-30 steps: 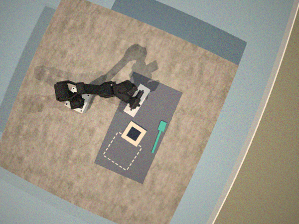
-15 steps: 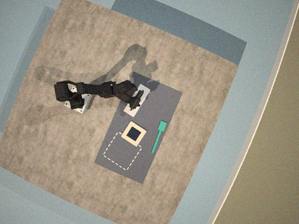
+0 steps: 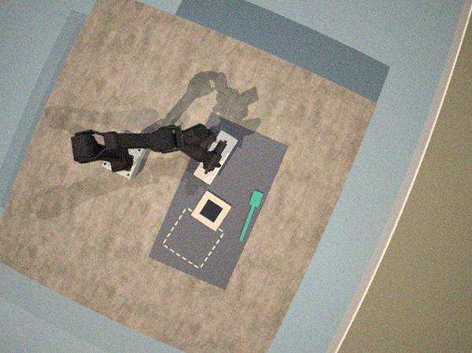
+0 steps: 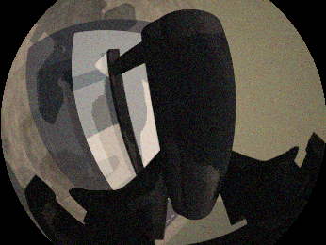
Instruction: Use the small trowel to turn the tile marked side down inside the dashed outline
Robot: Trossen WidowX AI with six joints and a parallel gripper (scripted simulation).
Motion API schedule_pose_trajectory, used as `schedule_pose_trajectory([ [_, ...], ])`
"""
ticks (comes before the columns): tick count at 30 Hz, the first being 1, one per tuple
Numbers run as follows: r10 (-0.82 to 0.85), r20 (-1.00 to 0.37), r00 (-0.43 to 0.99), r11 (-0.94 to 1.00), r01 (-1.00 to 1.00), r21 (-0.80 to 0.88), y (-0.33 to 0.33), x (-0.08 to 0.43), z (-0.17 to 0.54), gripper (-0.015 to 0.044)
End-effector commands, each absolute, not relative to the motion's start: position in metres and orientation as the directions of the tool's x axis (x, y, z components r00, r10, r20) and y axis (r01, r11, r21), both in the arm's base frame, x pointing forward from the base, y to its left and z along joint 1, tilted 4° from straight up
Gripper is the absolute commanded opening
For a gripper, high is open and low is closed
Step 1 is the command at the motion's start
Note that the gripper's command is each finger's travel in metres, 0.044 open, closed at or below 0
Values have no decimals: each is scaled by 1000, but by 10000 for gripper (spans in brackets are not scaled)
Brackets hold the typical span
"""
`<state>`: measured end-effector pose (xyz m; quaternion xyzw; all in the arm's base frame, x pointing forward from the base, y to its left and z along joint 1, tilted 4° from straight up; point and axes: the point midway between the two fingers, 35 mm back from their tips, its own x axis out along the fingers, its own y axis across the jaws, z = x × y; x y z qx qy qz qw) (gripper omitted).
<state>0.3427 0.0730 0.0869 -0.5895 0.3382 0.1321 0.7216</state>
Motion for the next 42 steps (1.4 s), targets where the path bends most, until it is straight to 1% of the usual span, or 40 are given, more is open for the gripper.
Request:
schedule_pose_trajectory([
  [1, -207, -638, 742, 270, -584, -766, 72, 343, 98, 0],
  [4, -204, -639, 742, 275, -583, -764, 71, 347, 97, 0],
  [18, -164, -626, 763, 353, -547, -759, 17, 430, 87, 0],
  [30, -164, -625, 763, 353, -546, -759, 16, 431, 85, 0],
  [42, -164, -625, 763, 353, -546, -759, 17, 433, 66, 0],
])
